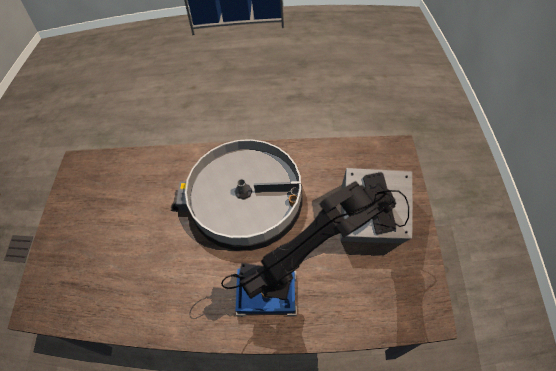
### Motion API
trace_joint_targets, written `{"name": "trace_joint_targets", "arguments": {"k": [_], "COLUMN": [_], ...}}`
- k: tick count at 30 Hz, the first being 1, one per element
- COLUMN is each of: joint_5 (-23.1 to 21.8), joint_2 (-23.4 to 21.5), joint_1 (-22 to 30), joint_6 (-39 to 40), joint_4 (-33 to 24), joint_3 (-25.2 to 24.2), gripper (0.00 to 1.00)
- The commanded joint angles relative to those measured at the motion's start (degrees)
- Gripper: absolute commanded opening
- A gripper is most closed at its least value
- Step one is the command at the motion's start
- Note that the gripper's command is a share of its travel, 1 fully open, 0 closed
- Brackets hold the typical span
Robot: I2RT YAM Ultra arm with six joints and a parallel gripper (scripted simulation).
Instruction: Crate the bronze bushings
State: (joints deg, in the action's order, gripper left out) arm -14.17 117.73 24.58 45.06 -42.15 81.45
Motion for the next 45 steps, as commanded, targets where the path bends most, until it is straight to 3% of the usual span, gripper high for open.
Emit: {"name": "trace_joint_targets", "arguments": {"k": [1,20,45], "joint_5": [0.69,0.69,0.90], "joint_2": [-1.65,-1.53,4.08], "joint_1": [-0.21,-0.19,1.40], "joint_6": [0.44,0.46,1.57], "joint_4": [0.37,0.51,6.22], "joint_3": [-0.87,-0.94,-1.72], "gripper": [0.00,0.00,0.00]}}
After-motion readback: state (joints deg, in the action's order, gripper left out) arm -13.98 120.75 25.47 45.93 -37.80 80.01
